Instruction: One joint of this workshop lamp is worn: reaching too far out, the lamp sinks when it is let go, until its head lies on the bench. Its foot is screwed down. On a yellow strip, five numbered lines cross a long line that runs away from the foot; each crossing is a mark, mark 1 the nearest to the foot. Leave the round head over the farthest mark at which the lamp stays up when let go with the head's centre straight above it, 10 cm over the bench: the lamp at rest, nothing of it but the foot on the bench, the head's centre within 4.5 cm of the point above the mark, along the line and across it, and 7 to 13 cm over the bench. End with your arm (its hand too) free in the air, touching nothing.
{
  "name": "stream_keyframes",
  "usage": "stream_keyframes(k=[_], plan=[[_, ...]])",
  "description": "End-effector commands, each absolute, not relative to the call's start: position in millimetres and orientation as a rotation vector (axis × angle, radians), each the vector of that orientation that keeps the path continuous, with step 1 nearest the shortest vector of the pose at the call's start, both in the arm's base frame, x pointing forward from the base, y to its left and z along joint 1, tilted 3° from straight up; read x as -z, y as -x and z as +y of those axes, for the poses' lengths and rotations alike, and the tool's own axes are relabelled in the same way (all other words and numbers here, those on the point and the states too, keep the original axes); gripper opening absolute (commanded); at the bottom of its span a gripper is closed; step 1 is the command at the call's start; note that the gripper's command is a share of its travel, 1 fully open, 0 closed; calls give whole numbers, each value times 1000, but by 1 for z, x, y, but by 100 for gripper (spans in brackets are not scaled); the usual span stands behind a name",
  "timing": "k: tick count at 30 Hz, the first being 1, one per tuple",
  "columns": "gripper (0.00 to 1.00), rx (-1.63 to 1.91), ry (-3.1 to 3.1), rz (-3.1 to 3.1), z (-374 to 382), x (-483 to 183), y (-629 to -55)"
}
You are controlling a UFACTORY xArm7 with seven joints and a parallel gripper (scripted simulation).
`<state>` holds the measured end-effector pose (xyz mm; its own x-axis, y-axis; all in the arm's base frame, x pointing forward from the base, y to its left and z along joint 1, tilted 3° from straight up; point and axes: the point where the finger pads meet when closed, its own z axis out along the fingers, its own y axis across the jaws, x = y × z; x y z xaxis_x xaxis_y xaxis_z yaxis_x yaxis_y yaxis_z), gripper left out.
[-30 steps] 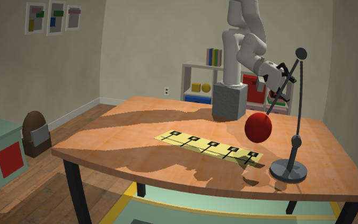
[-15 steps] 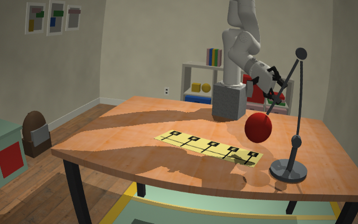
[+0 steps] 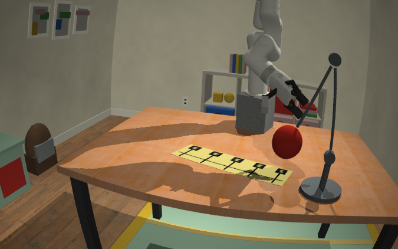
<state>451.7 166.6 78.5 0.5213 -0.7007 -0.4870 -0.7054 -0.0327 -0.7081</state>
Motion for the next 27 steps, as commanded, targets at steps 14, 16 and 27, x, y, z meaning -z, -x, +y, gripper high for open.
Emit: stream_keyframes(k=[14,16,27], plan=[[100,-234,1695,1428,117,-54,-448],[100,-264,1687,1459,111,-50,-446],[100,-413,1637,1610,81,-33,-438]])
